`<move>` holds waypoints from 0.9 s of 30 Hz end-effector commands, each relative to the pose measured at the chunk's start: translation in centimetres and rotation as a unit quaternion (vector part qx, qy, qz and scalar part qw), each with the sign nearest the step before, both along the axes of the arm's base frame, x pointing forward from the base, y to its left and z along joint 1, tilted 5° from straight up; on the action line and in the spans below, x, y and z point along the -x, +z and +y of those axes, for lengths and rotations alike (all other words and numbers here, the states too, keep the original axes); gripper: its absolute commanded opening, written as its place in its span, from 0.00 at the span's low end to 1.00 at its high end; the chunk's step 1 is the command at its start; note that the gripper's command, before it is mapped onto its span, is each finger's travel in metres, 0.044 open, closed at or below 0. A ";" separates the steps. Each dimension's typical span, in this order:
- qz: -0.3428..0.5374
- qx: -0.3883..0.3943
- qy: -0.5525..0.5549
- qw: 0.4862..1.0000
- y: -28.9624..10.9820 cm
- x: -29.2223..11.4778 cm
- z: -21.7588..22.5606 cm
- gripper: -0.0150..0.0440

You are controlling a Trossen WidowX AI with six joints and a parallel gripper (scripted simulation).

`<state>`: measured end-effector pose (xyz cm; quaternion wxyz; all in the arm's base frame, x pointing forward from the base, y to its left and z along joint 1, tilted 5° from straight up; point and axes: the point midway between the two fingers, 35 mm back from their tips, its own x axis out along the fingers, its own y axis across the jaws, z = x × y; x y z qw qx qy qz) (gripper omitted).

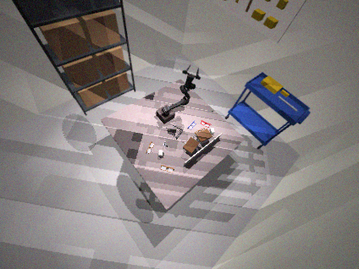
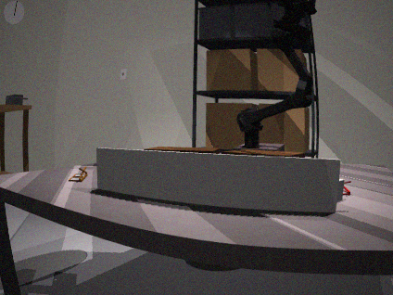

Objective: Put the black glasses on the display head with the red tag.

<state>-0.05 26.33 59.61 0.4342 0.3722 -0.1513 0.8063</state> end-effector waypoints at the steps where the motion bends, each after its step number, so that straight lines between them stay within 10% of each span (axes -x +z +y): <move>1: 0.000 0.000 0.000 1.000 0.0 0.0 0.0 0.98; 8: 0.000 0.000 0.000 1.000 0.0 0.0 0.0 1.00; 14: 0.016 -0.032 0.061 0.997 1.3 2.0 -3.2 0.73; 17: 0.036 -0.061 0.128 0.989 2.6 3.7 -6.5 0.60; 27: 0.107 -0.162 0.405 0.893 5.6 6.0 -21.9 0.59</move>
